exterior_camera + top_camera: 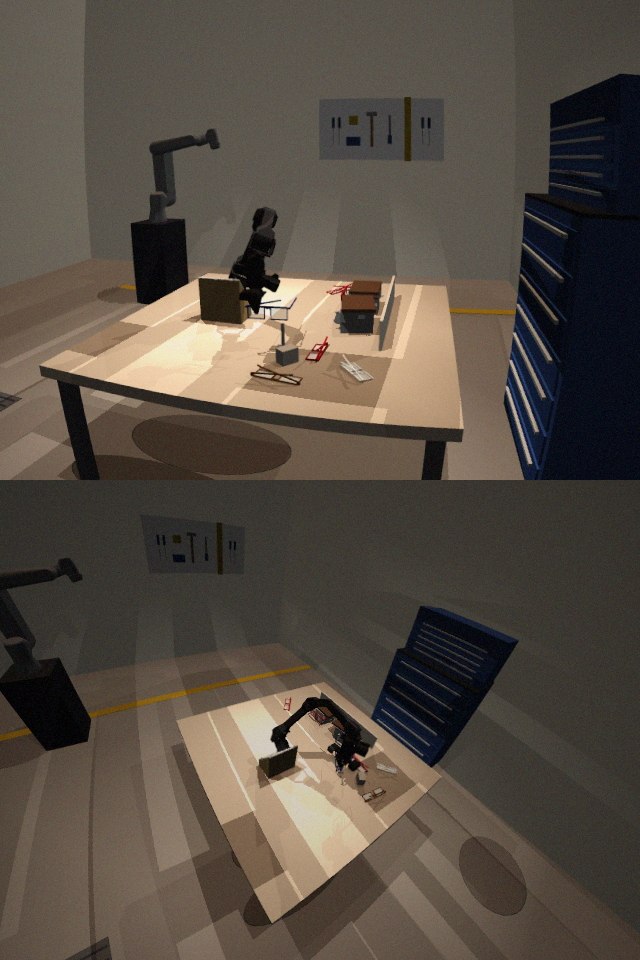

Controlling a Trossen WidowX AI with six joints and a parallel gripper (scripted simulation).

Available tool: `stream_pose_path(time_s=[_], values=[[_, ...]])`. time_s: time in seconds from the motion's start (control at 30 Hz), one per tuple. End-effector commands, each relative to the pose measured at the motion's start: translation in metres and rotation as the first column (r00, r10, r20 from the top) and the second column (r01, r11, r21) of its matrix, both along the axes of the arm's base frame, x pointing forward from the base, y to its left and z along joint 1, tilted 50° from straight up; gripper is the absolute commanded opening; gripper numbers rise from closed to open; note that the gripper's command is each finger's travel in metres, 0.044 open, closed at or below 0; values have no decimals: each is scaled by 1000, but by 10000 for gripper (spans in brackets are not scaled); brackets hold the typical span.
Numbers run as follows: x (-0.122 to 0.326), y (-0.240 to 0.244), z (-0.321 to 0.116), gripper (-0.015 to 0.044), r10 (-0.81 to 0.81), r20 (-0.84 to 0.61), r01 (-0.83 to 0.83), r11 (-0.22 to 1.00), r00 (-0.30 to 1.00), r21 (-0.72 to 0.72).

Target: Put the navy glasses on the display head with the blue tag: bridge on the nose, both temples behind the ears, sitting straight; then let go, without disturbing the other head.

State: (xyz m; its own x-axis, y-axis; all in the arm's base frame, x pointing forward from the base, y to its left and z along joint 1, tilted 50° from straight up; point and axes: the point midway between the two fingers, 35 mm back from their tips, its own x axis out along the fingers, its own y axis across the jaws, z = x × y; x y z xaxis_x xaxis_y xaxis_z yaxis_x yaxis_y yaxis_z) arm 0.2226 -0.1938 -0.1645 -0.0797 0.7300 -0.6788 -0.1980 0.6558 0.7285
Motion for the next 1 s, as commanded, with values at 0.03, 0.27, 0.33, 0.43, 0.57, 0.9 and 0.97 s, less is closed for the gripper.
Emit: stream_pose_path(time_s=[0.03,0.27,0.33,0.43,0.57,0.9,0.97], values=[[14,2,0,0,124,143,-127,992,982,11],[35,5,2,0,295,340,-309,951,893,-14],[40,6,3,0,339,392,-358,933,855,-28],[49,8,4,0,401,468,-427,902,788,-54],[60,12,6,0,473,559,-512,853,681,-98],[88,22,11,0,590,730,-671,699,346,-247],[94,24,12,0,601,752,-692,665,271,-282]])
